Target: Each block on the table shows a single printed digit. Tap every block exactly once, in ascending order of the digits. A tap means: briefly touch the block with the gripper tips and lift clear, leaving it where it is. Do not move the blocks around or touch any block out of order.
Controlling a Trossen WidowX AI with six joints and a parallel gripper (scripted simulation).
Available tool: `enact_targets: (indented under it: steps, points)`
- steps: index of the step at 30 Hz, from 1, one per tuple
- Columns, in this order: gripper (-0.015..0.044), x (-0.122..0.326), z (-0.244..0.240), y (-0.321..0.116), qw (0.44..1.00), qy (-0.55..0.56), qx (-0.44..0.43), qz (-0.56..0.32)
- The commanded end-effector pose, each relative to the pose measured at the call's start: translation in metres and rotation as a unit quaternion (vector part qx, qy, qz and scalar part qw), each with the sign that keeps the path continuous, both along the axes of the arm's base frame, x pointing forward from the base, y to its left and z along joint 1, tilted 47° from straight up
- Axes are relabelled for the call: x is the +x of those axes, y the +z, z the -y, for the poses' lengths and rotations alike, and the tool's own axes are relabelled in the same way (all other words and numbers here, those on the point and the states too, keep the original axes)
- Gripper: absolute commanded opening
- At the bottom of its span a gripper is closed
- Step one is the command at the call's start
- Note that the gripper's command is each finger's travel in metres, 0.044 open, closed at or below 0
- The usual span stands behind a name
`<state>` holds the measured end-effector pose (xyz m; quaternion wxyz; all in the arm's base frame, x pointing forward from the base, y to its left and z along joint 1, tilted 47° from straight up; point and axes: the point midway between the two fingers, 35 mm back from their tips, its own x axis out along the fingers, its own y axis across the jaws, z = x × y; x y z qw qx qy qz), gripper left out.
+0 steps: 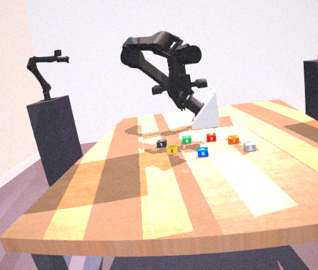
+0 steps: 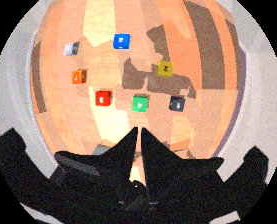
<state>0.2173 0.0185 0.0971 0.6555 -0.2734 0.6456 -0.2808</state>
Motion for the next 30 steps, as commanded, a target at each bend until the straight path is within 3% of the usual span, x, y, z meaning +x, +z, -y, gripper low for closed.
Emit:
enact_targets:
  steps: [1,4,10,20,23,30]
  points:
    - [0.002,-0.002,-0.009,0.009,1.0,-0.006,-0.002,-0.003]
    - [0.002,0.005,-0.014,0.007,1.0,-0.006,-0.002,-0.003]
    - [0.002,0.061,-0.059,-0.016,1.0,-0.006,0.0,-0.001]
    - [0.002,0.132,-0.127,-0.099,1.0,-0.006,0.002,0.002]
    - [0.002,0.143,-0.14,-0.124,1.0,-0.006,0.003,0.002]
    - [0.002,0.144,-0.141,-0.126,1.0,-0.006,0.003,0.002]
